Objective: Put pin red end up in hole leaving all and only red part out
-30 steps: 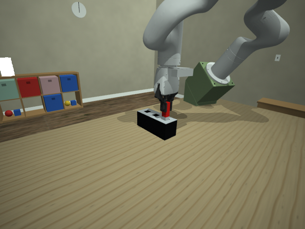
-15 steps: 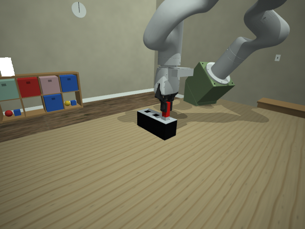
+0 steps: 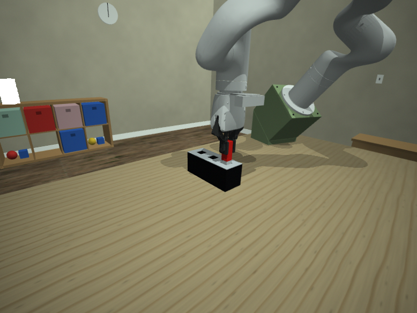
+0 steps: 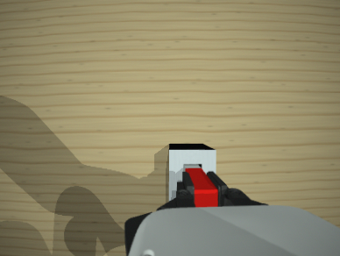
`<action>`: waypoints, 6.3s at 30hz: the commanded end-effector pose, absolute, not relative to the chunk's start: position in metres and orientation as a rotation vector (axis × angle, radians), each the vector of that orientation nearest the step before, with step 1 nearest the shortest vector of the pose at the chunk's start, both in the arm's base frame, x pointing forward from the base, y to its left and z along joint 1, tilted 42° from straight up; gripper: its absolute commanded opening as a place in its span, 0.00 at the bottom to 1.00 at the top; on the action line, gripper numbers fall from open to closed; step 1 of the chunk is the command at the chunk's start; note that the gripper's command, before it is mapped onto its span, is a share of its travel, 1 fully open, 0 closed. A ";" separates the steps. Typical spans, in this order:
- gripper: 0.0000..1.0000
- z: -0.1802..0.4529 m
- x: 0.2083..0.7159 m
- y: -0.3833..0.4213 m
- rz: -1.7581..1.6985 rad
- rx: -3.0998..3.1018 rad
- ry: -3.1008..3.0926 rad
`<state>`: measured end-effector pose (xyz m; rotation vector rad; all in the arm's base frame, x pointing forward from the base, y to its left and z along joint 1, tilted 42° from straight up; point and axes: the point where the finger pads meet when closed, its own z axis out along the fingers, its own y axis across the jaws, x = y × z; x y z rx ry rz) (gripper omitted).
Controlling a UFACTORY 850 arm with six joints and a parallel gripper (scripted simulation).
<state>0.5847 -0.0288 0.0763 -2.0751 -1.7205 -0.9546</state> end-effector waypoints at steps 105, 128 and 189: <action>0.00 0.069 0.590 -0.021 -0.956 -2.076 -1.721; 0.00 0.065 0.590 -0.019 -0.957 -2.077 -1.721; 1.00 0.066 0.591 -0.019 -0.956 -2.077 -1.721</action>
